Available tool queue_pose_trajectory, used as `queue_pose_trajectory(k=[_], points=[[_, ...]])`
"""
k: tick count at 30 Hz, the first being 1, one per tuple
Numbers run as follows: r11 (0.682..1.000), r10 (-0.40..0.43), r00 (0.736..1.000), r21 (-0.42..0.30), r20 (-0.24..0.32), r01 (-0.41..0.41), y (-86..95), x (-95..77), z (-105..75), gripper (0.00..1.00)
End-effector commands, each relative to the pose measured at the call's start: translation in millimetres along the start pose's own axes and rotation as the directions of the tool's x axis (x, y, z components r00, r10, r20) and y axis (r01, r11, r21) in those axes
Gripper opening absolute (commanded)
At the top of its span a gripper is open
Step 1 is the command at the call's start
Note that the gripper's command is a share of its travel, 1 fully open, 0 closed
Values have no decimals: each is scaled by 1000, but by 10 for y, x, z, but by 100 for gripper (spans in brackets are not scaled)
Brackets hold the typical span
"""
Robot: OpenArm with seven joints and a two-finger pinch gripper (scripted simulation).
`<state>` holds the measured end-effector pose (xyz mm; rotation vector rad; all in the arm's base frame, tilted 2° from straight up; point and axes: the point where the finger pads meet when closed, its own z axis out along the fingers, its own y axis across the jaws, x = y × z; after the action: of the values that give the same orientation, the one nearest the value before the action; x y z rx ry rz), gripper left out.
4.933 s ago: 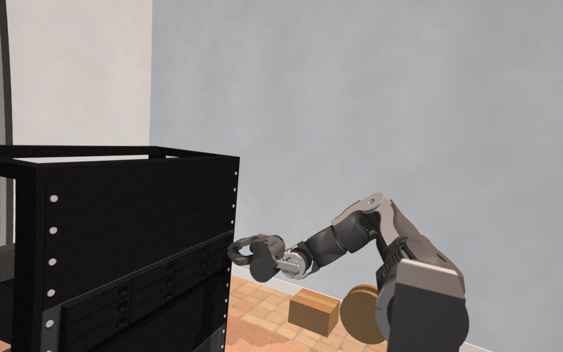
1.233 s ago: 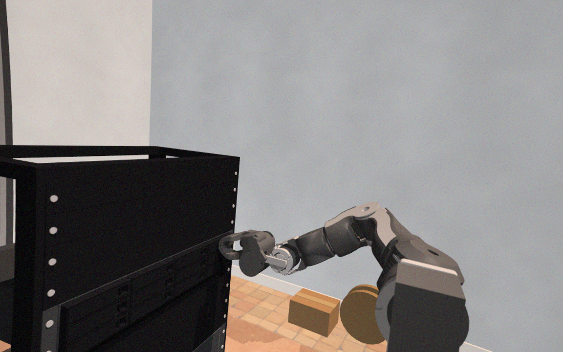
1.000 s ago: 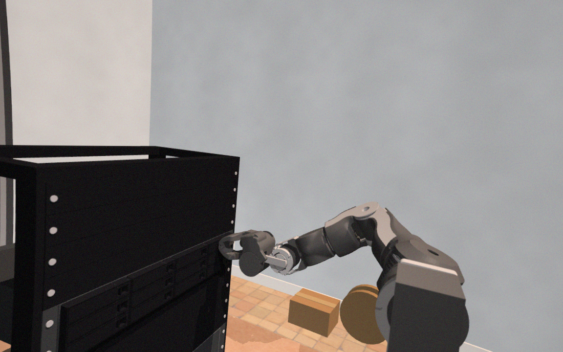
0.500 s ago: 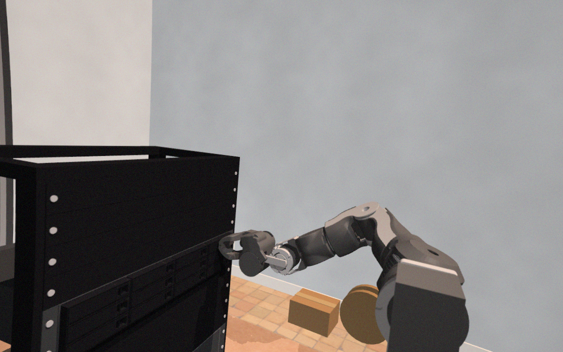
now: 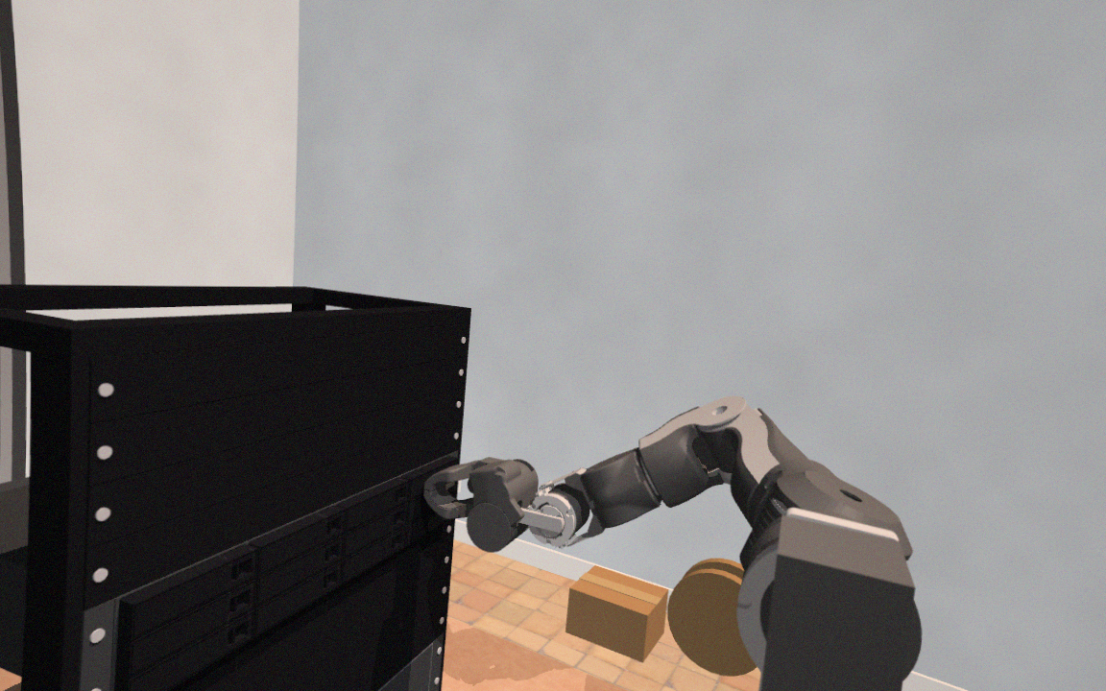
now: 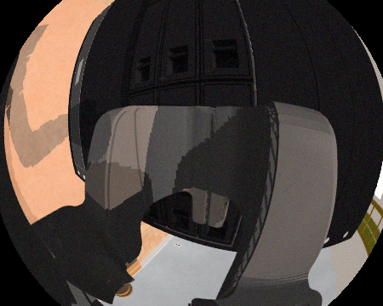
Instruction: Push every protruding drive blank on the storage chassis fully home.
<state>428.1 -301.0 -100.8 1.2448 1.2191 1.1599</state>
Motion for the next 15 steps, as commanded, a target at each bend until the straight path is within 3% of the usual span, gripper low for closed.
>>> queue_pose_trajectory(k=[1, 13, 15], points=[[1000, -9, 1000, -9, 3, 9, 19, -4, -31, 0], [1000, -7, 1000, -8, 3, 7, 1, 31, -478, 0], [1000, -7, 1000, -8, 3, 7, 1, 31, -478, 0]])
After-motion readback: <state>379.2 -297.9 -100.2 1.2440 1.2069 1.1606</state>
